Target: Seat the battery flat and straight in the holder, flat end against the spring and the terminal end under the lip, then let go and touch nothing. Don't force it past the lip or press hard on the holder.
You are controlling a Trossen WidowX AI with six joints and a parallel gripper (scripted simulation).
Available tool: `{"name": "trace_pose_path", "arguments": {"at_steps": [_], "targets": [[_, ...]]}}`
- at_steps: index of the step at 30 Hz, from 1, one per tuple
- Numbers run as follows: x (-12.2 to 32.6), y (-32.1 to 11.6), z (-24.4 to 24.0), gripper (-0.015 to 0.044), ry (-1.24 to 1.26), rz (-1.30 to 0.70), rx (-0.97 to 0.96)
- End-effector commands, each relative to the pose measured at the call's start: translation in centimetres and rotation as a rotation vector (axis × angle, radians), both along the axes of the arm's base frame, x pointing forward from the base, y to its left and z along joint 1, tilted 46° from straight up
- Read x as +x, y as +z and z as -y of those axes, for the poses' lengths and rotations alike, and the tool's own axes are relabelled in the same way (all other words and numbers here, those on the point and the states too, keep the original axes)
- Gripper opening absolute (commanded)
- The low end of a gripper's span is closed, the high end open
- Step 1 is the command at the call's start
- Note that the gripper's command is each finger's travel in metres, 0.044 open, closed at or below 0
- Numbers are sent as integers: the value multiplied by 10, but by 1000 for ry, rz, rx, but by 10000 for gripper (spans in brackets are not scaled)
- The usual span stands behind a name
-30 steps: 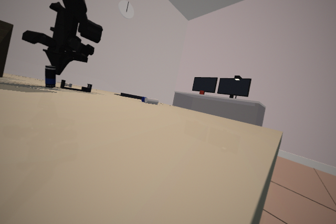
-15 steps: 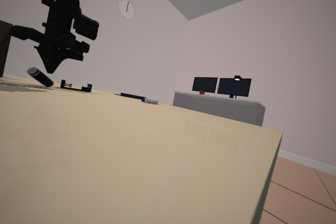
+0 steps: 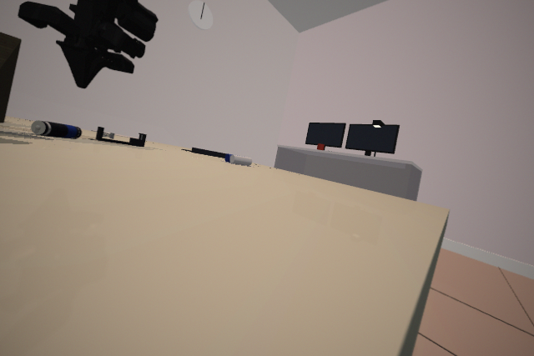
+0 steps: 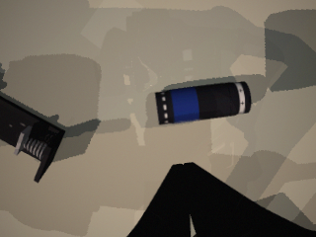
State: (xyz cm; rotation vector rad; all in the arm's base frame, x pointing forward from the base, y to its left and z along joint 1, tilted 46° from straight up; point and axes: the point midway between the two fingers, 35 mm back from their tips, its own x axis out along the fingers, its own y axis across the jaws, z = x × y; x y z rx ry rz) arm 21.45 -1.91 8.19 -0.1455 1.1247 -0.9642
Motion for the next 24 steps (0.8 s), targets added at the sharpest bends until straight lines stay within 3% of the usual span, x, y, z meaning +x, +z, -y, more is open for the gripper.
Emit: {"name": "trace_pose_path", "arguments": {"at_steps": [1,12,13,21,24], "targets": [[-4,15,-12,0,-6,4,0],[-4,14,-12,0,1,0,-6],[-4,14,-11,26,-15,16,-4],[-5,-8,27,236,-680,695,93],[-8,-16,43,245,-951,976,124]]}}
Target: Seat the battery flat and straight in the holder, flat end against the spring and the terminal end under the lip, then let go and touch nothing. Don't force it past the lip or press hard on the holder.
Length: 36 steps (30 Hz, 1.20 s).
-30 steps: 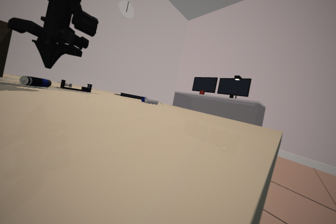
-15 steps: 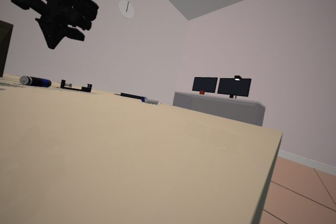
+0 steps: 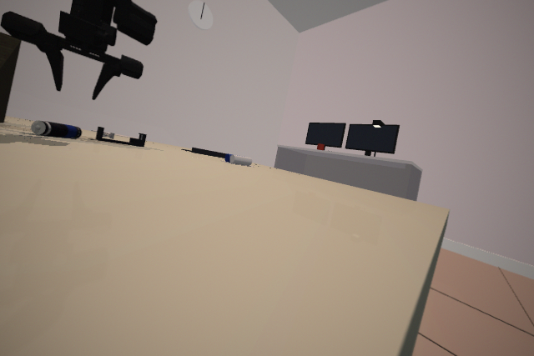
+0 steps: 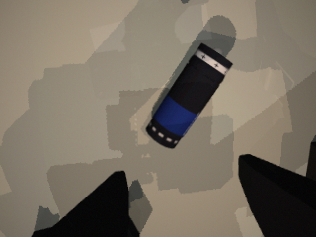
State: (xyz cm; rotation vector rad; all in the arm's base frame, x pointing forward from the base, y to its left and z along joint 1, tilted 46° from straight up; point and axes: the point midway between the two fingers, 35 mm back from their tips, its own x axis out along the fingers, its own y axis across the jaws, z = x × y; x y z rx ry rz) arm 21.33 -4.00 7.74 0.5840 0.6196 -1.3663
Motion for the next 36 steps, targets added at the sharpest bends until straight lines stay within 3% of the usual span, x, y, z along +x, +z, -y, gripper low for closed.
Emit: {"name": "trace_pose_path", "arguments": {"at_steps": [1,36], "targets": [[-8,-13,26,245,-417,413,39],[-5,-41,56,245,-478,474,48]]}}
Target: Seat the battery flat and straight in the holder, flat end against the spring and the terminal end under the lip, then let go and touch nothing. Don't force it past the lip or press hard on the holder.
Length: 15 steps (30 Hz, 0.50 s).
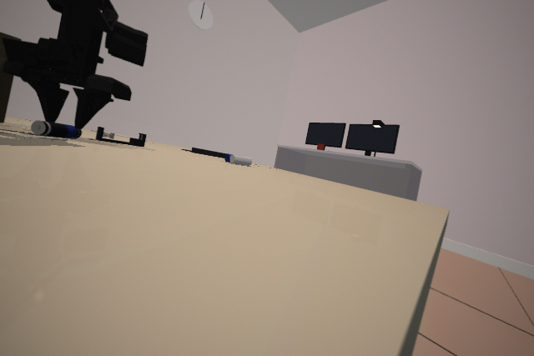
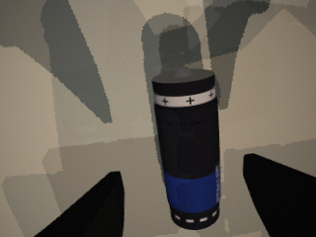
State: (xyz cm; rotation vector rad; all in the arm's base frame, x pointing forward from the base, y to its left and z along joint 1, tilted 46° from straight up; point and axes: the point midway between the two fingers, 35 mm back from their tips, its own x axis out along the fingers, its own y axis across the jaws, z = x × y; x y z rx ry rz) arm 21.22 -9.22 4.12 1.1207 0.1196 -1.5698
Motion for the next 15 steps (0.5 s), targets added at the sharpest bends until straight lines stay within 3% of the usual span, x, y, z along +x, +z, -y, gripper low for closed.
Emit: {"name": "trace_pose_path", "arguments": {"at_steps": [1,10,13,15], "targets": [[-4,-6,5,245,0,-16,-6],[-4,-13,14,245,-1,-16,-9],[-4,-13,14,167,-1,-16,-9],[-4,-13,14,153,-1,-16,-9]]}}
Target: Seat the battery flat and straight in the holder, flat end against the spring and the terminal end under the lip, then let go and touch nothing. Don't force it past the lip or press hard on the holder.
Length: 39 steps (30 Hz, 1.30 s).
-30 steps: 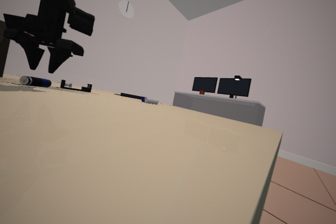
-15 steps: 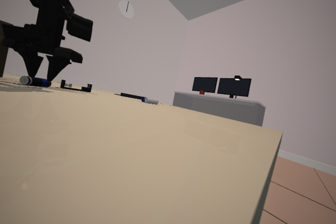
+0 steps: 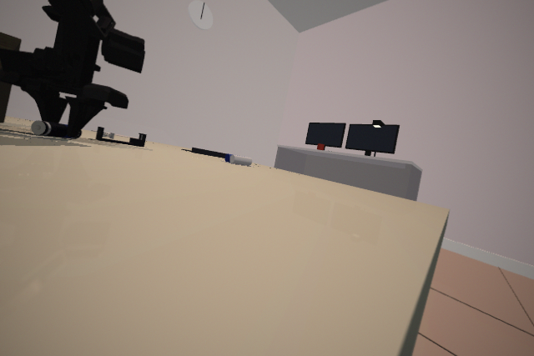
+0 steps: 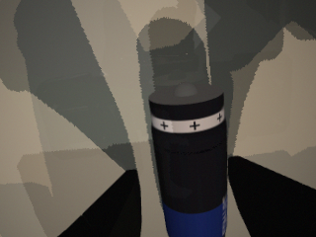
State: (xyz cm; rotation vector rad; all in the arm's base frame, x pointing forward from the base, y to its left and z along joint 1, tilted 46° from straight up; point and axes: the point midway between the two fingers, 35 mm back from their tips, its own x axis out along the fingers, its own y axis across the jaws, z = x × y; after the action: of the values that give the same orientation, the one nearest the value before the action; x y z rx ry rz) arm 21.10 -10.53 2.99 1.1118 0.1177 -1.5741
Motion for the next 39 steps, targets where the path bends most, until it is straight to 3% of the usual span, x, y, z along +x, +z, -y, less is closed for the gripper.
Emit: {"name": "trace_pose_path", "arguments": {"at_steps": [1,11,25,39], "targets": [[-3,-2,1,147,1,-10,-3],[-3,-2,1,84,1,-10,-3],[-6,33,-36,84,8,-18,-2],[31,21,-68,84,562,-580,-66]]}}
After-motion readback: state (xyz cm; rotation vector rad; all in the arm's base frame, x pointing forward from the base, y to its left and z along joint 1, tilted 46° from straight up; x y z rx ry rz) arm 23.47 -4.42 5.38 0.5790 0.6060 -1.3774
